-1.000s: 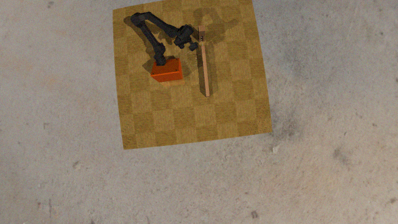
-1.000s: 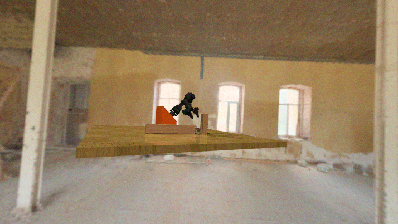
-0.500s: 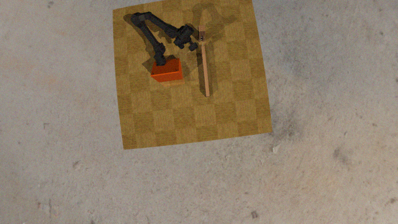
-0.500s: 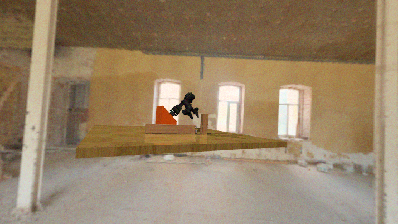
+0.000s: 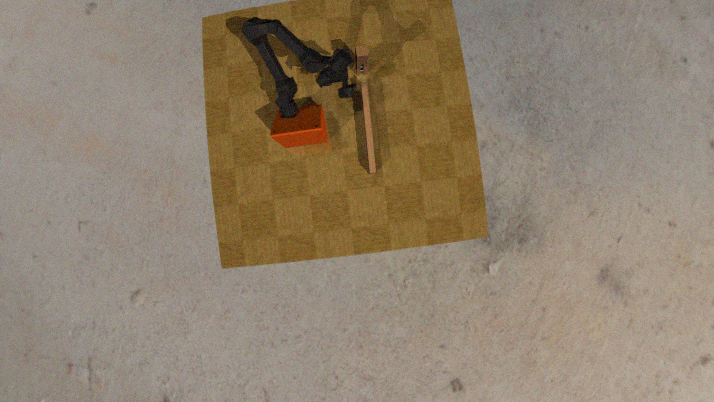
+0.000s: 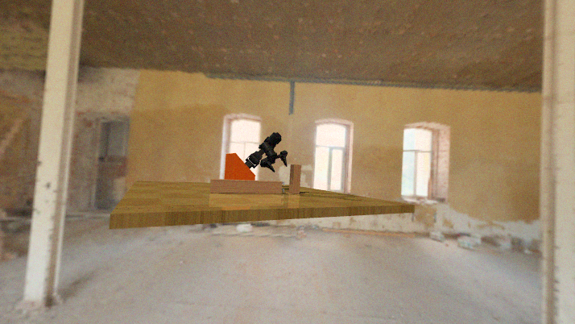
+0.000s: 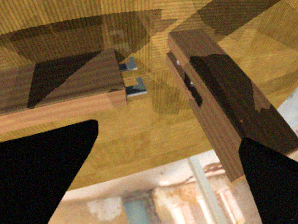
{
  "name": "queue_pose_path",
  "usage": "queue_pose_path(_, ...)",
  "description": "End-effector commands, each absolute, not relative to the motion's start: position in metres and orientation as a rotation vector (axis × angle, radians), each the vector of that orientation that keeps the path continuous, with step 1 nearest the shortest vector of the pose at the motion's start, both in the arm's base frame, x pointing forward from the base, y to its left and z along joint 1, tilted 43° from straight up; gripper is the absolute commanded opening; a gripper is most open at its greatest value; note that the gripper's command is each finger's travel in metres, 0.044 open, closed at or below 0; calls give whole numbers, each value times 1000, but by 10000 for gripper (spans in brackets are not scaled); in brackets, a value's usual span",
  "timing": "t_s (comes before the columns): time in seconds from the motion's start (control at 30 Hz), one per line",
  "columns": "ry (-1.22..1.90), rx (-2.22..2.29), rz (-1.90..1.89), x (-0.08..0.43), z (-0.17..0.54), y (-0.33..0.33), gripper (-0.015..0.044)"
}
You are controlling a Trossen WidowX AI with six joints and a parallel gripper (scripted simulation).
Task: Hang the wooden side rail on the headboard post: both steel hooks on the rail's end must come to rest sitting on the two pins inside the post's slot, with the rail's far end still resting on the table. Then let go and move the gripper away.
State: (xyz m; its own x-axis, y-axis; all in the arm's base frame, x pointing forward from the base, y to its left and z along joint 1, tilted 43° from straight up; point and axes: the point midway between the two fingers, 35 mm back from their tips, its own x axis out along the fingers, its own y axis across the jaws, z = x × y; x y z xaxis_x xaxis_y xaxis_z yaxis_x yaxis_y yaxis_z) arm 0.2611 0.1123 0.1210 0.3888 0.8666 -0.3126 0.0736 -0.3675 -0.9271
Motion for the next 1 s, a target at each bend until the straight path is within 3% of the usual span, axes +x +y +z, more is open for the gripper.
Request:
queue_pose_path(0.0, -672, -1542, 1104, 271, 114, 108, 440)
queue_pose_path(0.97, 51, -19, 1149, 286, 104, 110, 440)
